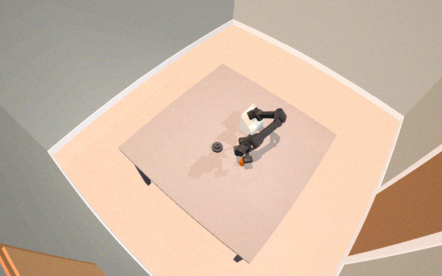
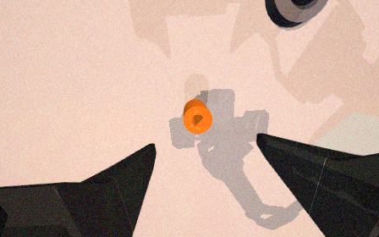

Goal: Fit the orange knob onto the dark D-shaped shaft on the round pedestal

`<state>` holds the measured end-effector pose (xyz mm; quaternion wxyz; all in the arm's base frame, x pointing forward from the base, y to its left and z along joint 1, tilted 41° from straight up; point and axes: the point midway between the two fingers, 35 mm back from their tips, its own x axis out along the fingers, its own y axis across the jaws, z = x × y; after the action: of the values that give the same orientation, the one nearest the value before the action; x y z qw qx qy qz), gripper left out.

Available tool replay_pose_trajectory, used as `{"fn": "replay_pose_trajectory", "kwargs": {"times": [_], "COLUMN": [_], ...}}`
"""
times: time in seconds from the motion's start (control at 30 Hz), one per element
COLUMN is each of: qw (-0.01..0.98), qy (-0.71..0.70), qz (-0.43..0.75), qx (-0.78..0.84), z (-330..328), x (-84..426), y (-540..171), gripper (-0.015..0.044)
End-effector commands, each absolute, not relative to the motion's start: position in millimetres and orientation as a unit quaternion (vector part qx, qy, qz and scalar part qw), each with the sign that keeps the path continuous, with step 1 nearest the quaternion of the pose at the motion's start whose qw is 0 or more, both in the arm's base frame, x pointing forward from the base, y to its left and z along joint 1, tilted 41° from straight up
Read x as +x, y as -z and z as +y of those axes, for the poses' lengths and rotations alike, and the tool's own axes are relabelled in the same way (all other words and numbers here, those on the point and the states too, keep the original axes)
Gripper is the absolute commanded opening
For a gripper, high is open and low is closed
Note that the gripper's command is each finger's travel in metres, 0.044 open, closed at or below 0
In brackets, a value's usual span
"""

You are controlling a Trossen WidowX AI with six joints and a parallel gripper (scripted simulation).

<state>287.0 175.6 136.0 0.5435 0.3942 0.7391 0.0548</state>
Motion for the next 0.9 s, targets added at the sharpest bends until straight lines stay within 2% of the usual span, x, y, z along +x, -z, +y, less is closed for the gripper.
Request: {"fn": "replay_pose_trajectory", "kwargs": {"times": [0.0,0.5,0.87], "qw": [0.646,0.646,0.646], "qy": [-0.31,-0.31,-0.311], "qz": [0.673,0.673,0.673], "qx": [0.182,0.182,0.183], "z": [175.1,177.1,206.0], "x": [286.3,287.7,281.7], "y": [-135.0,-136.7,-102.6], "gripper": [0.044,0.044,0.044]}}
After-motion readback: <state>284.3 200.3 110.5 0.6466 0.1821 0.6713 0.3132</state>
